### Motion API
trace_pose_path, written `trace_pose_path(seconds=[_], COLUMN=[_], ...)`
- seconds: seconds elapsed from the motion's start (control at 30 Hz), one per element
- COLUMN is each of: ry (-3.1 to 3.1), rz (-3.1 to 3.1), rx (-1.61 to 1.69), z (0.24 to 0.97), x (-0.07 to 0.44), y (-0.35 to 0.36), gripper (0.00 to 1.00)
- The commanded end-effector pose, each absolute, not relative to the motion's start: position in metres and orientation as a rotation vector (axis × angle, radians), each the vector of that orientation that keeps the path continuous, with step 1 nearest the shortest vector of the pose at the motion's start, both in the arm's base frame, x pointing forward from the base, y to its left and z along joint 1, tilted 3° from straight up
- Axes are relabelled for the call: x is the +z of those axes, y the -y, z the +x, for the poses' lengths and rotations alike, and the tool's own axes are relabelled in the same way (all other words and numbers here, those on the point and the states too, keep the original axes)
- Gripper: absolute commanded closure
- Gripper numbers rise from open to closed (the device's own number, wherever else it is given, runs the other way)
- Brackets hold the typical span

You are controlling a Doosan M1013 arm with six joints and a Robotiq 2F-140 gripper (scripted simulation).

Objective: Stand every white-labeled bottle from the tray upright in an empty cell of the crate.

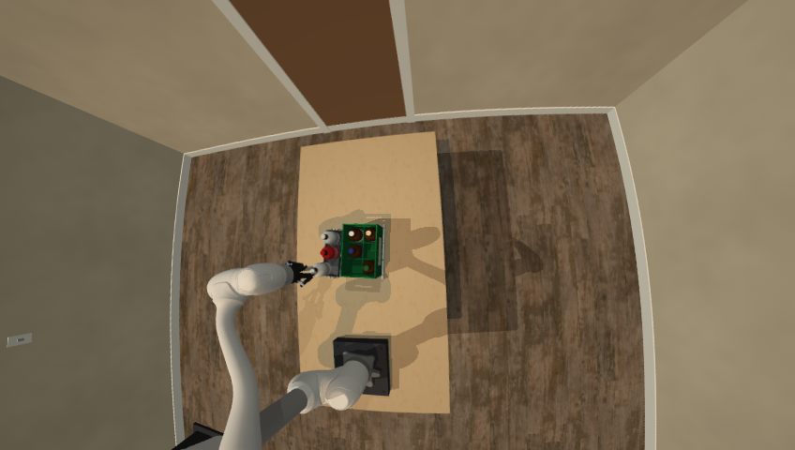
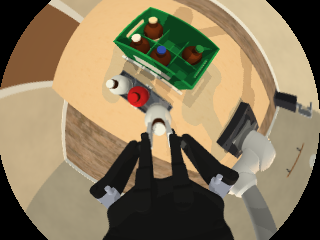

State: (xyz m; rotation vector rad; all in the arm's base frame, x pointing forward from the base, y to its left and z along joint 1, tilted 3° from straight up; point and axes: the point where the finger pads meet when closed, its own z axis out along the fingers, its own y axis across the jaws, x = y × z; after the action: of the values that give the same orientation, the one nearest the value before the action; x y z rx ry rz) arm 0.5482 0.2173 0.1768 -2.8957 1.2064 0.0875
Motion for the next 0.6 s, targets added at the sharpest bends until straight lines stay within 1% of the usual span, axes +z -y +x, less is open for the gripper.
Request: trace_pose_path(seconds=[0.0,0.57], ry=[-1.206,-1.206], rz=[-2.896,-2.896], rx=[0.088,0.088], z=[0.548,0.549], x=[0.180,0.198], y=[-0.217,-0.217], gripper=[1.00,1.00])
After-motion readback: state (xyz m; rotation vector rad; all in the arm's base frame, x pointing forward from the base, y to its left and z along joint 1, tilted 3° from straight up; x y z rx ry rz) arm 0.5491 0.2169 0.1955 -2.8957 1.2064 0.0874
